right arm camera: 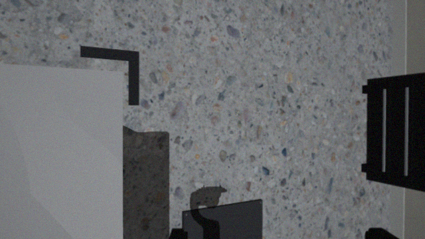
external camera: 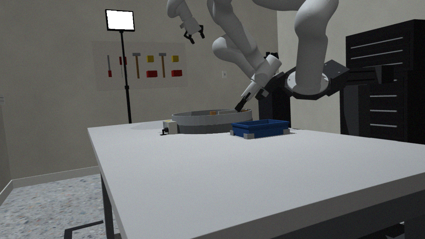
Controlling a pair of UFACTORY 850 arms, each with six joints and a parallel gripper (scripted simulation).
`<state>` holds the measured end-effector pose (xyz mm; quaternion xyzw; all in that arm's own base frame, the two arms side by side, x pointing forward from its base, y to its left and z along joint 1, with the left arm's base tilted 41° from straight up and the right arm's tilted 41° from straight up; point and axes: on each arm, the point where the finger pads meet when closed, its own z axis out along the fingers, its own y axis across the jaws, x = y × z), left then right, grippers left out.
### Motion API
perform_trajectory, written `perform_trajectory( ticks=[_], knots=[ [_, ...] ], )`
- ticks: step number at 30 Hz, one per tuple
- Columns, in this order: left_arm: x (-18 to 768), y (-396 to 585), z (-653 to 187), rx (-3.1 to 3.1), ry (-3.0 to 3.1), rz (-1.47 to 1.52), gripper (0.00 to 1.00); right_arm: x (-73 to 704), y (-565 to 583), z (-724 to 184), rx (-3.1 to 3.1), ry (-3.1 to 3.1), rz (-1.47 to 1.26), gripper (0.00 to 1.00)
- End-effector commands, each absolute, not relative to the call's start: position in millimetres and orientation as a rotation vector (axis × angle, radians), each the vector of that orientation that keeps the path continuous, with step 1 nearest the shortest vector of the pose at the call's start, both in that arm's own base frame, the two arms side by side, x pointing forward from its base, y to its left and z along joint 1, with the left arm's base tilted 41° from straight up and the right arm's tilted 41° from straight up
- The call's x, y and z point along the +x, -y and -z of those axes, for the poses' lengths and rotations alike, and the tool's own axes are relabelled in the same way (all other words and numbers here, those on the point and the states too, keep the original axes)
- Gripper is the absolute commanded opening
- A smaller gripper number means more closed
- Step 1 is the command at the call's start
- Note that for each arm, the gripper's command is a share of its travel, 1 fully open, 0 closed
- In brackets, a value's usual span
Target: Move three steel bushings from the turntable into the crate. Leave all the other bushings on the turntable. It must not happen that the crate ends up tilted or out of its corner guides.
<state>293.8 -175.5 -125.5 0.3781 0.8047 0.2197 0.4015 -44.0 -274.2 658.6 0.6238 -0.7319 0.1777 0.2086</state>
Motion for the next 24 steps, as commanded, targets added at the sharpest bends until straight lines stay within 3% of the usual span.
perform_trajectory(
  ticks=[1, 24],
  knots=[
    [289.8, 182.2, 117.9, 0.957, -2.035, -0.552, 0.00, -44.0, 274.1, -659.5, 1.735, 2.035, -0.496, 1.00],
    [271.5, 209.3, 79.7, 0.957, -2.035, -0.552, 0.00, -44.0, 274.1, -659.5, 1.735, 2.035, -0.496, 1.00]
  ],
)
